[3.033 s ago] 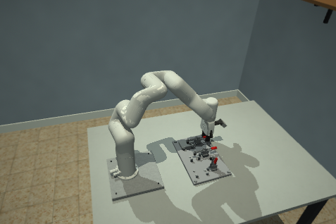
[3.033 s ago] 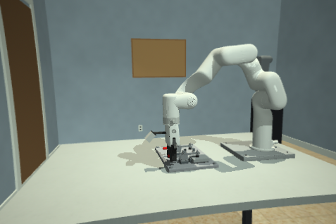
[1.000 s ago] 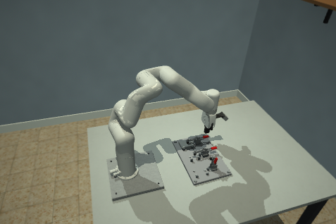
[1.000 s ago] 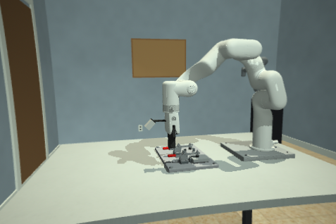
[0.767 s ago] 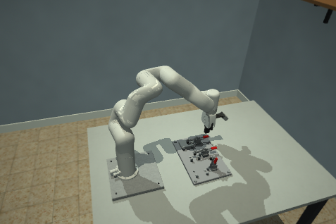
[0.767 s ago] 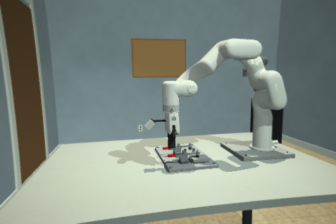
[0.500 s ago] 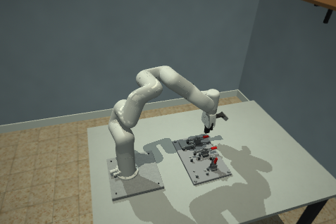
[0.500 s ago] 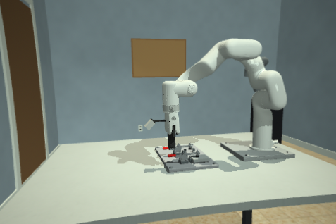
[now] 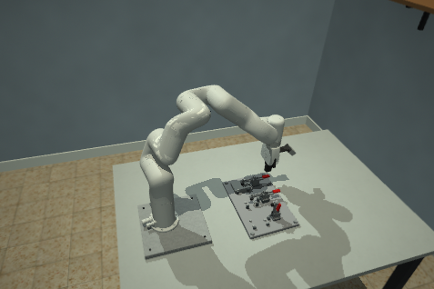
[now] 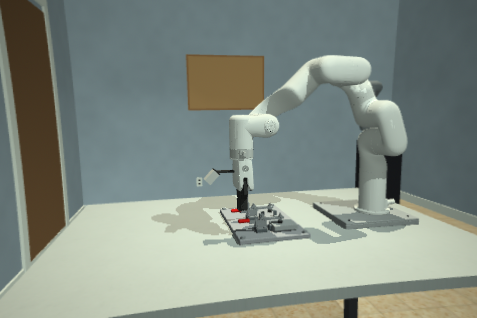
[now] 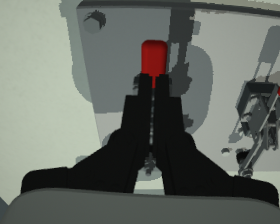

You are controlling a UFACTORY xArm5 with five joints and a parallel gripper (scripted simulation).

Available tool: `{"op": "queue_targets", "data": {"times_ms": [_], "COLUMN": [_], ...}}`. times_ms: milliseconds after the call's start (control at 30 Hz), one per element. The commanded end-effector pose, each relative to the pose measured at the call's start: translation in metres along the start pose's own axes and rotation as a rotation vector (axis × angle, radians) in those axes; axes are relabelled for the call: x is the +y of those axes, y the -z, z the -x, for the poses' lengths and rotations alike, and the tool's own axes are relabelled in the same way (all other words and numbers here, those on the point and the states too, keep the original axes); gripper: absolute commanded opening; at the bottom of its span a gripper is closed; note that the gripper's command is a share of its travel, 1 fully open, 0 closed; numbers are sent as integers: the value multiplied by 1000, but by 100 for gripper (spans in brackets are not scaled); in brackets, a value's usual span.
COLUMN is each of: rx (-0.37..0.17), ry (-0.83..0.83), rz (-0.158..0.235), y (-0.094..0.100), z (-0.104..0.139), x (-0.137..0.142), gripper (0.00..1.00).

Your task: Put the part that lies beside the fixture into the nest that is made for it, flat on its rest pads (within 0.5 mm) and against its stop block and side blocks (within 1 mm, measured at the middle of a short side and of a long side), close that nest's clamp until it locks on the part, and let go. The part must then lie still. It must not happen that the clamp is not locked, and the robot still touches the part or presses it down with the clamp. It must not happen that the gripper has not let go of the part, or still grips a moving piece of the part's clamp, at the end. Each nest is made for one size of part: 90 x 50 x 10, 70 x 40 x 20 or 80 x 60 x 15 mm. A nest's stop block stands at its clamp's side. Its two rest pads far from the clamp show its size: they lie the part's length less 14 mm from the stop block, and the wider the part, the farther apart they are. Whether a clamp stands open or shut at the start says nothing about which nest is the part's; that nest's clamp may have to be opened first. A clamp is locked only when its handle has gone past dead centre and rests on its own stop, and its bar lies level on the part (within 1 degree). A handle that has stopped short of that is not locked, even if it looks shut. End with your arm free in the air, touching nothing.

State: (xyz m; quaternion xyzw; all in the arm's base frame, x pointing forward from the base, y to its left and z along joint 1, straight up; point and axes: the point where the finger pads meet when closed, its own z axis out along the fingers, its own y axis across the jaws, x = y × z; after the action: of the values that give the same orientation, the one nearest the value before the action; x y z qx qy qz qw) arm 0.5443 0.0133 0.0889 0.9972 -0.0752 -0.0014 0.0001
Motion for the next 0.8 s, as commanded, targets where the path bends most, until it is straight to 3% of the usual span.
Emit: {"op": "queue_targets", "data": {"times_ms": [0,767], "rx": [4,4], "ry": [0,0], "rz": [-1,-1], "y": [2,-13], "z": [-2,-2], "x": [0,0], "gripper": [0,0]}}
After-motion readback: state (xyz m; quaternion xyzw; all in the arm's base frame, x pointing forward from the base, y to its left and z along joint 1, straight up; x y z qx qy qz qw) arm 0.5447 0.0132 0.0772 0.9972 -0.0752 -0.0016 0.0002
